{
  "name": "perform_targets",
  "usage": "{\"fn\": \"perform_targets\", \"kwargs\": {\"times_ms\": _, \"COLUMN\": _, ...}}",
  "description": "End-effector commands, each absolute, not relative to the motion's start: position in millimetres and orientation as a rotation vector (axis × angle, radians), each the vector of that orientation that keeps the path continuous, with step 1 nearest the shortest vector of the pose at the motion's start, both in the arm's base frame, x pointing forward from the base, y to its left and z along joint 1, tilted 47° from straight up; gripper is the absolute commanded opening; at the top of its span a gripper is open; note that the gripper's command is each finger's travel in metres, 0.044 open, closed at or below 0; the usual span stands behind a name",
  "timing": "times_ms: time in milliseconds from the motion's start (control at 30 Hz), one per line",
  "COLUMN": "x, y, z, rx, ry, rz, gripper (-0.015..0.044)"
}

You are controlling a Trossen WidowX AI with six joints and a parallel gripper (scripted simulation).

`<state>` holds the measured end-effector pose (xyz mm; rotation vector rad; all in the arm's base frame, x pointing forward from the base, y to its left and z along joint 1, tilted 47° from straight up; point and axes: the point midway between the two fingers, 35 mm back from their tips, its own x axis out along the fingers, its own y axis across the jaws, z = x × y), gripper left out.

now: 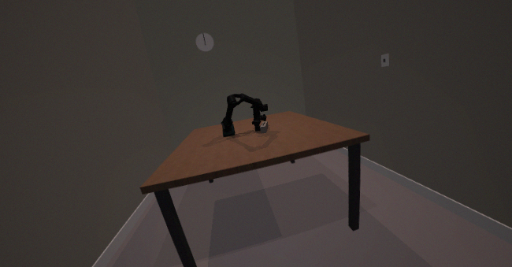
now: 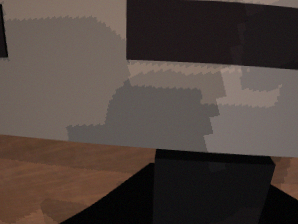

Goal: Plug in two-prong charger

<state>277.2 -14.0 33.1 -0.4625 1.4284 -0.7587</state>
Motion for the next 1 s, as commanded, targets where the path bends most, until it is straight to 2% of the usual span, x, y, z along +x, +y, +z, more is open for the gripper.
{"fn": "perform_targets", "kwargs": {"times_ms": 0, "x": 282, "y": -15, "z": 35, "rx": -0.462, "ry": 1.417, "rz": -0.760, "gripper": 0.0000}}
{"fn": "perform_targets", "kwargs": {"times_ms": 967, "x": 293, "y": -16, "z": 37, "rx": -0.462, "ry": 1.417, "rz": -0.760, "gripper": 0.0000}}
